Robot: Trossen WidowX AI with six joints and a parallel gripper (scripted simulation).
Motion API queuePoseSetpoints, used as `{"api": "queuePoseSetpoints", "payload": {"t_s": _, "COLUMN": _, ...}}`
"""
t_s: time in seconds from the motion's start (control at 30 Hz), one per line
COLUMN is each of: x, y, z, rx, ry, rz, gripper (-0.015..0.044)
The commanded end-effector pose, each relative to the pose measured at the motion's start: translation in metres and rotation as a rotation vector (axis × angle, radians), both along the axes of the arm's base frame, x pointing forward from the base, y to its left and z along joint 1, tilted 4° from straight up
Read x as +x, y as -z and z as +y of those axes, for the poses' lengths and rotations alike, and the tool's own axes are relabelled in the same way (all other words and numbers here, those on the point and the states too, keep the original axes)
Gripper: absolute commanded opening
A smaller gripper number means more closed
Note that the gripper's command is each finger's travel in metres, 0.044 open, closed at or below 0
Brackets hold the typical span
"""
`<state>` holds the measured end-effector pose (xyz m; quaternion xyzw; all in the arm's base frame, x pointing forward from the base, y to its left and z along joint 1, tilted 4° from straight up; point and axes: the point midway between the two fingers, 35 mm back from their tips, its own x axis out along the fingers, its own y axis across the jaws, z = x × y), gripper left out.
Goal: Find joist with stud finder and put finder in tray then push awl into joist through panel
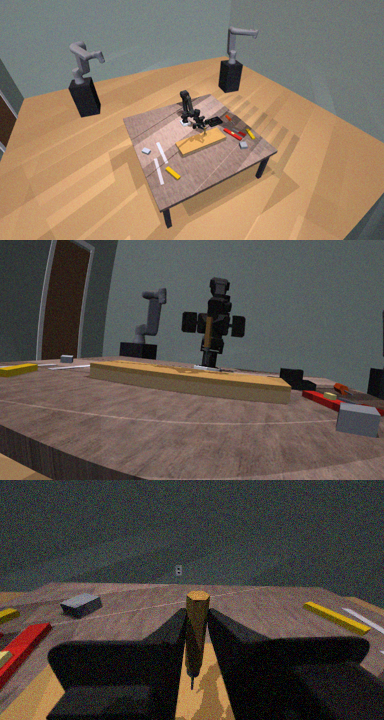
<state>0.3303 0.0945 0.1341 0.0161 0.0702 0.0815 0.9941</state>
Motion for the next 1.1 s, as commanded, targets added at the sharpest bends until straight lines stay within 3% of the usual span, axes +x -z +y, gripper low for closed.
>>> {"api": "queuePoseSetpoints", "payload": {"t_s": 0.0, "x": 0.0, "y": 0.002, "z": 0.0, "rx": 0.004, "ry": 0.004, "rz": -0.002, "gripper": 0.0}}
{"api": "queuePoseSetpoints", "payload": {"t_s": 1.07, "x": -0.004, "y": 0.038, "z": 0.0, "rx": 0.004, "ry": 0.004, "rz": -0.001, "gripper": 0.0}}
